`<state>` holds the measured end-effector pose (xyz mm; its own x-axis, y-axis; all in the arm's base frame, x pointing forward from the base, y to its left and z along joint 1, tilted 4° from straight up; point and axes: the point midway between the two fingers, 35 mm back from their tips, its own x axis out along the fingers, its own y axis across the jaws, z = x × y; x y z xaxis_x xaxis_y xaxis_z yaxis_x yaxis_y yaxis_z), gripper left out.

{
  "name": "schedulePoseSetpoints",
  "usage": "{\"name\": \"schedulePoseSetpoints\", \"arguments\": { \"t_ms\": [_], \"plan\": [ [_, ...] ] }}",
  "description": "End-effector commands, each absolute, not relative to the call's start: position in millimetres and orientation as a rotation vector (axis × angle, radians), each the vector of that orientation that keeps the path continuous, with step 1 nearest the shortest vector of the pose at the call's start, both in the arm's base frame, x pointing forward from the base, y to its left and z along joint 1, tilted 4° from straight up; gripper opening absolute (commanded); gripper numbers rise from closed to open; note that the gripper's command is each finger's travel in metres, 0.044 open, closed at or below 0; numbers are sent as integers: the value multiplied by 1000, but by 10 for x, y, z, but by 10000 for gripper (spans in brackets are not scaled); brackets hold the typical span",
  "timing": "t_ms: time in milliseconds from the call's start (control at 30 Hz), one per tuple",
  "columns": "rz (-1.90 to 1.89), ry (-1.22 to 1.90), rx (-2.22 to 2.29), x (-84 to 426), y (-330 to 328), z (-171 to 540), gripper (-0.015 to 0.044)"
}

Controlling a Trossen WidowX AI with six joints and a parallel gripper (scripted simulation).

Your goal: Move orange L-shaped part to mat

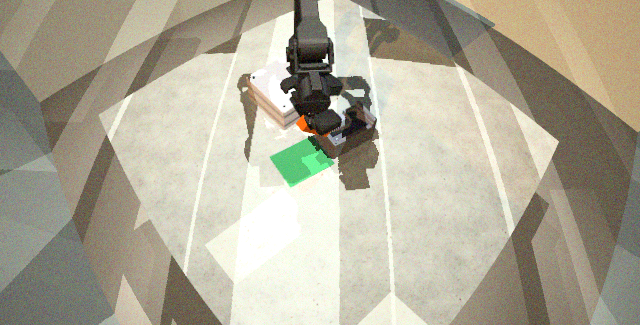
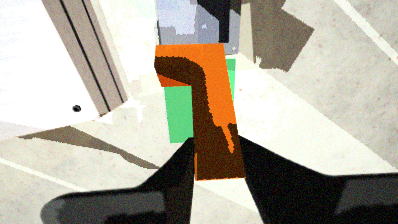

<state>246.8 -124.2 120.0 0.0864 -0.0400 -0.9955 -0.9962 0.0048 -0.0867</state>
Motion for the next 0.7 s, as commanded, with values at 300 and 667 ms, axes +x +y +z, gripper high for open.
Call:
{"name": "schedulePoseSetpoints", "arguments": {
  "t_ms": [300, 667],
  "plan": [
    [1119, 1175, -1277, 2434, -1629, 1212, 0],
    [1119, 1175, -1276, 2449, -1636, 1068, 0]
  ]
}}
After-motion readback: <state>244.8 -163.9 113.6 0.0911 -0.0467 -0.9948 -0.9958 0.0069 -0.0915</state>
